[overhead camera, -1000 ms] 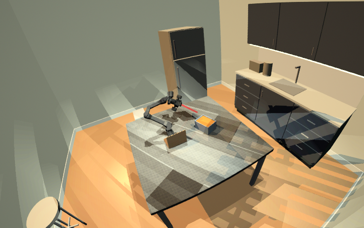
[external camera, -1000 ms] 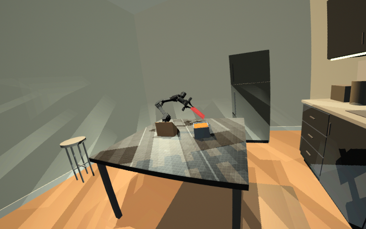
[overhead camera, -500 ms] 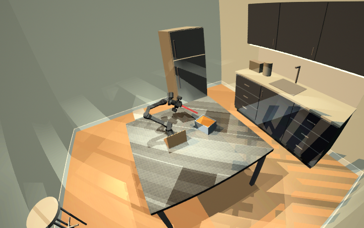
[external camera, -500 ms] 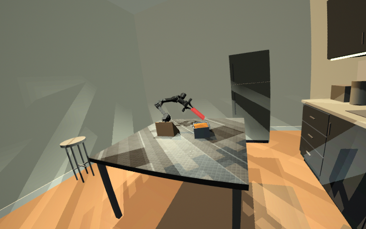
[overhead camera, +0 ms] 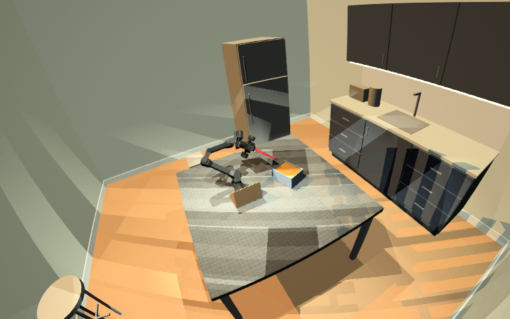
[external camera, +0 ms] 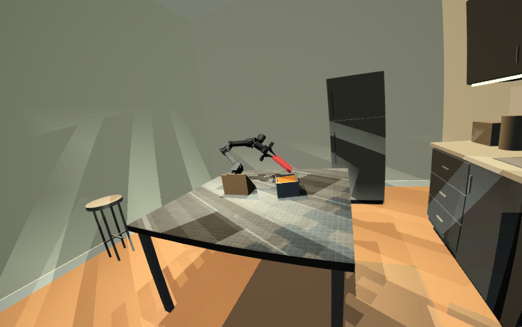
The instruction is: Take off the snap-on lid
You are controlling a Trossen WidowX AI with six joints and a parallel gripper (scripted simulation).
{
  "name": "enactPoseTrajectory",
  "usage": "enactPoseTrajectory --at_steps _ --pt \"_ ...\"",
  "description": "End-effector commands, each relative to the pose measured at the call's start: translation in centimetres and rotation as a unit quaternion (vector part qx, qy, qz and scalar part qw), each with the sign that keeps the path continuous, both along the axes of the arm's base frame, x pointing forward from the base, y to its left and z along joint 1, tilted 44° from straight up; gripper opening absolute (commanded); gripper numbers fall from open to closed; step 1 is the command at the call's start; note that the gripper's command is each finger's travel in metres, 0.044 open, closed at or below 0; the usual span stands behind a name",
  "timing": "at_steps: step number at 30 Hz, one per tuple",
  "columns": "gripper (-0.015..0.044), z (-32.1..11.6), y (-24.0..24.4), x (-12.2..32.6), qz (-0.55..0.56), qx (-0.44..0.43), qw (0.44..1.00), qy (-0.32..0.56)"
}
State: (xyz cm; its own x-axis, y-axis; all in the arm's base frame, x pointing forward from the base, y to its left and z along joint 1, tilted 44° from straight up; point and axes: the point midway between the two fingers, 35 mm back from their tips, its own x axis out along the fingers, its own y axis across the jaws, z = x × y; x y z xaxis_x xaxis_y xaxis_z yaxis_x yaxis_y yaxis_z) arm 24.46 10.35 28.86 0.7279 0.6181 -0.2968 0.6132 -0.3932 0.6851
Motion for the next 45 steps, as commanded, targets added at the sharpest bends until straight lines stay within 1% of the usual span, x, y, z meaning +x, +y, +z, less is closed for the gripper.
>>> enactPoseTrajectory --at_steps 1,45 --pt "0.0000 -0.2 0.1 0.1 -0.005 0.000 1.000 -0.001" --pt "0.0000 -2.7 2.6 0.1 -0.005 0.001 1.000 -0.002"
